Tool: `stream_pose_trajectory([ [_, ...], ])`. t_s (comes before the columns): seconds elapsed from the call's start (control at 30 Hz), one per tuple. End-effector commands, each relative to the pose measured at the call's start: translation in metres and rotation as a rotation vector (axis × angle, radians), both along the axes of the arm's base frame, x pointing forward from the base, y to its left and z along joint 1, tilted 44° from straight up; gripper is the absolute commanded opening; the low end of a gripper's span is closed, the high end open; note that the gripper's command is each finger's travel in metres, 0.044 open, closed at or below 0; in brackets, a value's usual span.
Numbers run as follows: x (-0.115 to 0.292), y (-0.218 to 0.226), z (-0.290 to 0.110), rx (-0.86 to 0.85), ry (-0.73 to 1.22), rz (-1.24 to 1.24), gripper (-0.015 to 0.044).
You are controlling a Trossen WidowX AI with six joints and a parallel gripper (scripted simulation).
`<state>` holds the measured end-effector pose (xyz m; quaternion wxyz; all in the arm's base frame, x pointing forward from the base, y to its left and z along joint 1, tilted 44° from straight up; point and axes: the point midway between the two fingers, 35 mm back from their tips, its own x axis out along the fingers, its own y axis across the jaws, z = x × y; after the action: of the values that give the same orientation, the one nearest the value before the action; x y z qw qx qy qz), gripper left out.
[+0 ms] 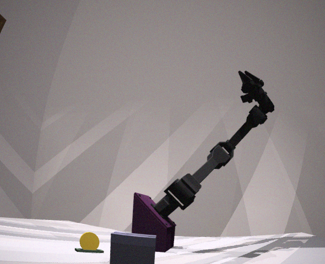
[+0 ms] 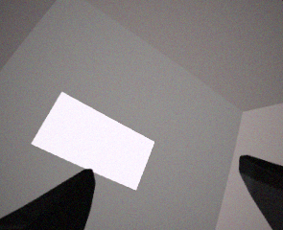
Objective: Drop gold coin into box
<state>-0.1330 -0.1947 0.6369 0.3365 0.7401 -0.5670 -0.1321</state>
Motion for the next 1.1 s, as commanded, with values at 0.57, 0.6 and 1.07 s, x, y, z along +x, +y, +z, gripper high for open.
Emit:
stream_pose_trajectory([
  [0.57,0.152,0.060,0.028,-0.400,0.544,-0.029,0.0161],
  [0.6,0.165,0.064,0.029,-0.427,0.584,-0.028,0.0161],
  [1.07,0.384,0.102,-0.045,-0.838,1.272,0.111,0.0161],
])
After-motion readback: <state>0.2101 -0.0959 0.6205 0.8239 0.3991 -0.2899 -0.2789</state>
